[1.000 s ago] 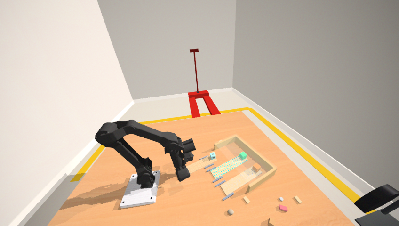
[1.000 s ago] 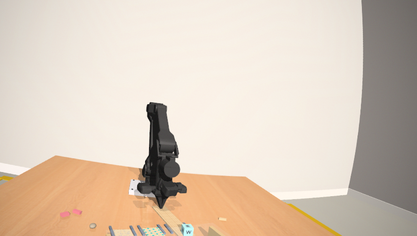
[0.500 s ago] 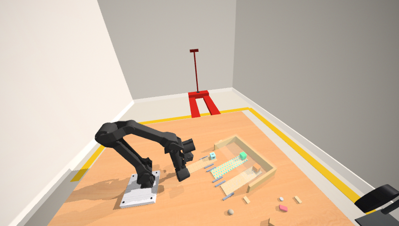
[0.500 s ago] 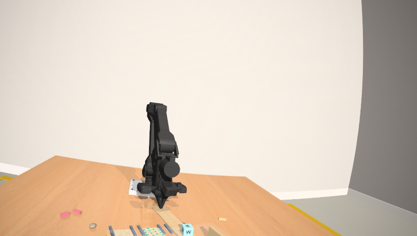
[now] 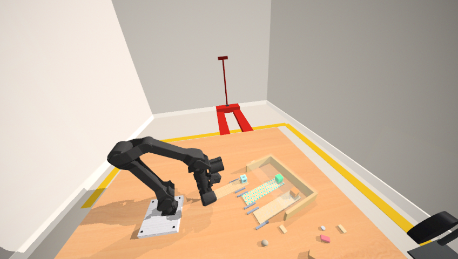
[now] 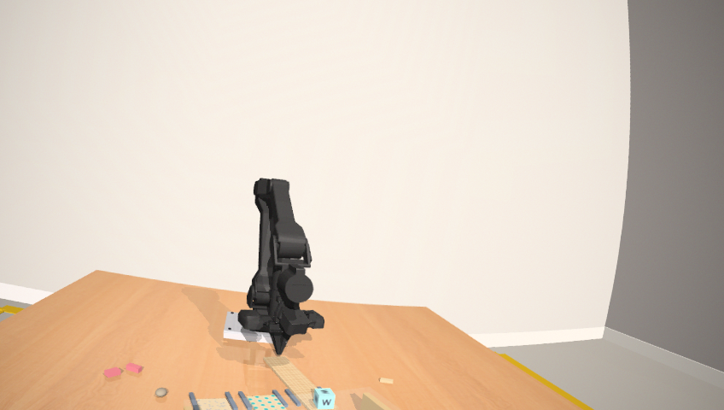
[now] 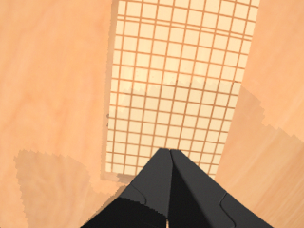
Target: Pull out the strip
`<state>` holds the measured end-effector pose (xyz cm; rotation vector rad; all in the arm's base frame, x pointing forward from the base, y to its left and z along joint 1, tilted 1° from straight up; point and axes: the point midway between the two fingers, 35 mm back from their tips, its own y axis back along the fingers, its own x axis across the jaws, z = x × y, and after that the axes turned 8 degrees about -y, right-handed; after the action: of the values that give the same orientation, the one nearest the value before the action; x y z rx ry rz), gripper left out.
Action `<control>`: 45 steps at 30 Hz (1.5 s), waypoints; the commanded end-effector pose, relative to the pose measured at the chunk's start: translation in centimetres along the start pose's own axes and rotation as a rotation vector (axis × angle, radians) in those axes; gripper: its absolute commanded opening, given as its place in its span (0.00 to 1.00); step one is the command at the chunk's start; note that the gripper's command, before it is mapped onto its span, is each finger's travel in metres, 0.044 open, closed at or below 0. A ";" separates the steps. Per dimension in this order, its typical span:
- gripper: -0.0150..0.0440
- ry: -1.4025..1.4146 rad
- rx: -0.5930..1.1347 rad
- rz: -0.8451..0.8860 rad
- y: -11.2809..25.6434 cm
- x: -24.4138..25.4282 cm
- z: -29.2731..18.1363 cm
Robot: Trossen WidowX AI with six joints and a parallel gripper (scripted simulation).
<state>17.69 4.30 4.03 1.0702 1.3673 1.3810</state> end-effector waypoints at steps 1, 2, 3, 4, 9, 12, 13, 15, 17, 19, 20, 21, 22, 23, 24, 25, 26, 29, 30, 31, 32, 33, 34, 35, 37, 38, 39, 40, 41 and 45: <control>0.25 0.002 -0.014 0.000 2.4 0.0 0.5; 0.25 0.002 -0.014 0.000 2.4 0.0 0.5; 0.25 0.002 -0.014 0.000 2.4 0.0 0.5; 0.25 0.002 -0.014 0.000 2.4 0.0 0.5; 0.48 -0.184 -0.016 0.002 2.3 0.3 2.8; 0.61 -0.194 -0.017 0.002 2.3 0.4 3.5; 0.65 -0.194 -0.017 0.002 2.3 0.5 3.8; 0.74 -0.194 -0.018 0.002 2.4 0.6 4.6; 0.83 -0.194 -0.018 0.002 2.5 0.6 5.0; 0.92 -0.194 -0.018 0.002 2.5 0.7 5.6; 0.97 -0.194 -0.019 0.002 2.6 0.8 5.9; 1.00 -0.194 -0.019 0.002 2.6 0.8 6.2; 1.00 -0.194 -0.019 0.002 2.6 0.8 6.5; 1.00 -0.194 -0.019 0.003 2.7 0.9 6.8; 1.00 -0.194 -0.020 0.003 2.7 0.9 7.1; 1.00 -0.194 -0.020 0.003 2.7 0.9 7.4; 1.00 -0.194 -0.020 0.003 2.8 1.0 7.7; 1.00 -0.194 -0.021 0.003 2.9 1.1 8.6; 1.00 -0.194 -0.021 0.003 2.9 1.1 9.0; 1.00 -0.194 -0.021 0.003 3.0 1.2 9.3; 1.00 -0.194 -0.022 0.003 3.0 1.2 9.6; 1.00 -0.194 -0.022 0.003 3.1 1.3 9.9; 1.00 -0.194 -0.022 0.003 3.1 1.3 10.3; 1.00 -0.194 -0.023 0.003 3.2 1.3 10.6; 1.00 -0.194 -0.023 0.003 3.2 1.4 11.2; 1.00 -0.194 -0.023 0.003 3.3 1.5 11.5; 1.00 -0.194 -0.024 0.004 3.3 1.5 11.9; 1.00 -0.194 -0.024 0.004 3.4 1.5 12.2; 1.00 -0.194 -0.024 0.004 3.4 1.6 12.5; 1.00 -0.194 -0.025 0.004 3.6 1.8 13.8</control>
<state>29.50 8.77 7.63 1.1598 1.2084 1.2591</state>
